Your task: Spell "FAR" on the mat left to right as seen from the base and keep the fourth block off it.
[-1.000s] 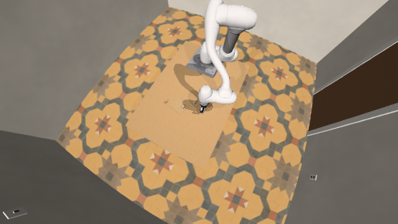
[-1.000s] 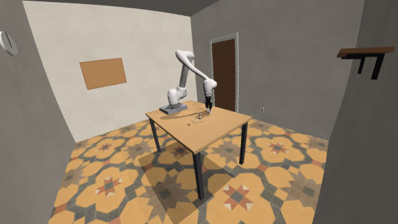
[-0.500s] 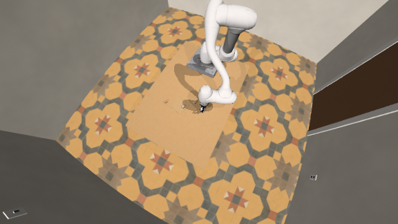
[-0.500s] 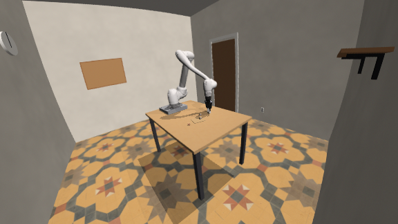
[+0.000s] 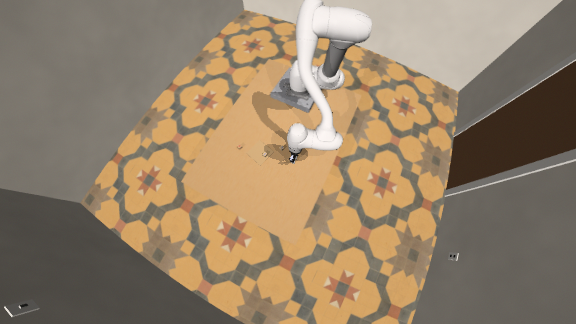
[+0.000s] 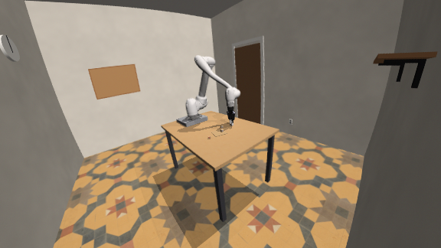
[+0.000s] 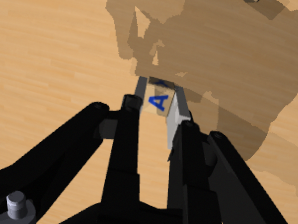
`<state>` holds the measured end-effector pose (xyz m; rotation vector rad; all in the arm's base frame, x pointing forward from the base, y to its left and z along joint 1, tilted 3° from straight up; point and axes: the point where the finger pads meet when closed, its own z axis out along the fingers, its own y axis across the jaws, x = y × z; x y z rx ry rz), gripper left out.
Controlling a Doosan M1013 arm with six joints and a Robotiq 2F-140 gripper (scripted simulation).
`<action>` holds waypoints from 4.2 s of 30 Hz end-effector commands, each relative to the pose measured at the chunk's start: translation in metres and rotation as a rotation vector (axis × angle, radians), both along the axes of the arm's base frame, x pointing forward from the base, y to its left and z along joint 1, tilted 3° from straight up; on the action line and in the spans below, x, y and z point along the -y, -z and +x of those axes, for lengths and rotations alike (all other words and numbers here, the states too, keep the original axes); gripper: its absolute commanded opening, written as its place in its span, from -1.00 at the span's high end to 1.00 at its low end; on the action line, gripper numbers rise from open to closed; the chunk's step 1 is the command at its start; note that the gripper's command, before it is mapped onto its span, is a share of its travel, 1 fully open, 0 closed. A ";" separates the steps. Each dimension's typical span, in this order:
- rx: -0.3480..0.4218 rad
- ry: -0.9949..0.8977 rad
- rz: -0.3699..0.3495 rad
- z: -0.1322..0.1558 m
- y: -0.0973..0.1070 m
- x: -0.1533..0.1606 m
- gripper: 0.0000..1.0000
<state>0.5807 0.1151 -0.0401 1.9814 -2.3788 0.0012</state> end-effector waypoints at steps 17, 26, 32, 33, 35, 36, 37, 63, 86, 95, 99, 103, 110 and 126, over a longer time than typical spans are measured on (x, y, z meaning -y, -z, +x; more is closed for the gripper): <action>-0.006 0.001 -0.002 -0.003 0.002 0.000 0.74; -0.006 0.001 -0.002 -0.002 -0.035 -0.001 0.74; -0.006 0.001 -0.002 0.000 -0.078 -0.002 0.74; -0.006 0.001 -0.002 0.000 -0.083 -0.003 0.74; -0.006 0.001 -0.002 0.000 -0.091 -0.003 0.74; -0.006 0.001 -0.002 0.000 -0.091 -0.003 0.74; -0.006 0.001 -0.002 0.000 -0.091 -0.003 0.74; -0.006 0.001 -0.002 0.001 -0.095 -0.003 0.74; -0.005 0.010 -0.002 0.012 -0.098 0.057 0.74; -0.004 0.029 -0.003 0.015 -0.104 0.184 0.74; -0.004 0.038 -0.003 0.009 -0.107 0.237 0.74; -0.004 0.038 -0.004 0.008 -0.107 0.243 0.74; -0.004 0.038 -0.004 0.008 -0.107 0.243 0.74; -0.004 0.038 -0.004 0.007 -0.085 0.243 0.74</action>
